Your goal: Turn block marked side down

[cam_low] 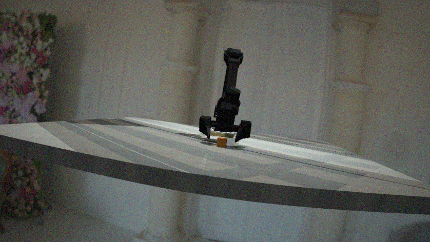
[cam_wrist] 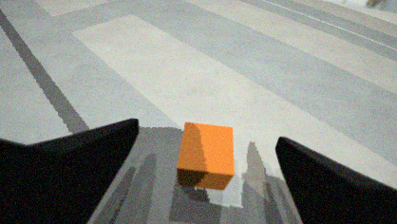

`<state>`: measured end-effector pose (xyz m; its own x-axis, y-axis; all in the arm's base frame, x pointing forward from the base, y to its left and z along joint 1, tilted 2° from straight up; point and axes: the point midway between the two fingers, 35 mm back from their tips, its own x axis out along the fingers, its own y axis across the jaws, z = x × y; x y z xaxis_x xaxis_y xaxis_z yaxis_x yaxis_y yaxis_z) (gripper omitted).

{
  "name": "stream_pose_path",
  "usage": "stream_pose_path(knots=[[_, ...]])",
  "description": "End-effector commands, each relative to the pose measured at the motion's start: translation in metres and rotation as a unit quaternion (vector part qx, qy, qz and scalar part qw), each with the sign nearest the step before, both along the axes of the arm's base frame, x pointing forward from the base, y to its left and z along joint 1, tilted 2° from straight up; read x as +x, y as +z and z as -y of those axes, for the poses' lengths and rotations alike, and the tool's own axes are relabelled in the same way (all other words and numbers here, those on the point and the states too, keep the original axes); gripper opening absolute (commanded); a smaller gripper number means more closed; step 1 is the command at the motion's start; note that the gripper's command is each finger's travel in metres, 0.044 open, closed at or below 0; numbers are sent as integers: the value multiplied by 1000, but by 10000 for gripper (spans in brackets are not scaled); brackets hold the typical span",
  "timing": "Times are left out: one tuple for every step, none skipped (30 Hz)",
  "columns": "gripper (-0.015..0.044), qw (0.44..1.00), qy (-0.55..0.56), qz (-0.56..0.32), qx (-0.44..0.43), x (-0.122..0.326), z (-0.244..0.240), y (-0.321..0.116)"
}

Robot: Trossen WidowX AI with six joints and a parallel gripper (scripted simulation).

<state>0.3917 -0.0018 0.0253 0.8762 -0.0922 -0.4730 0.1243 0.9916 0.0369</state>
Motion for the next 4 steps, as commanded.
stream_pose_path(knots=[[440,1000,0,0,-3,0,0,0],[440,1000,0,0,-3,0,0,0],[440,1000,0,0,-3,0,0,0],[440,1000,0,0,-3,0,0,0]])
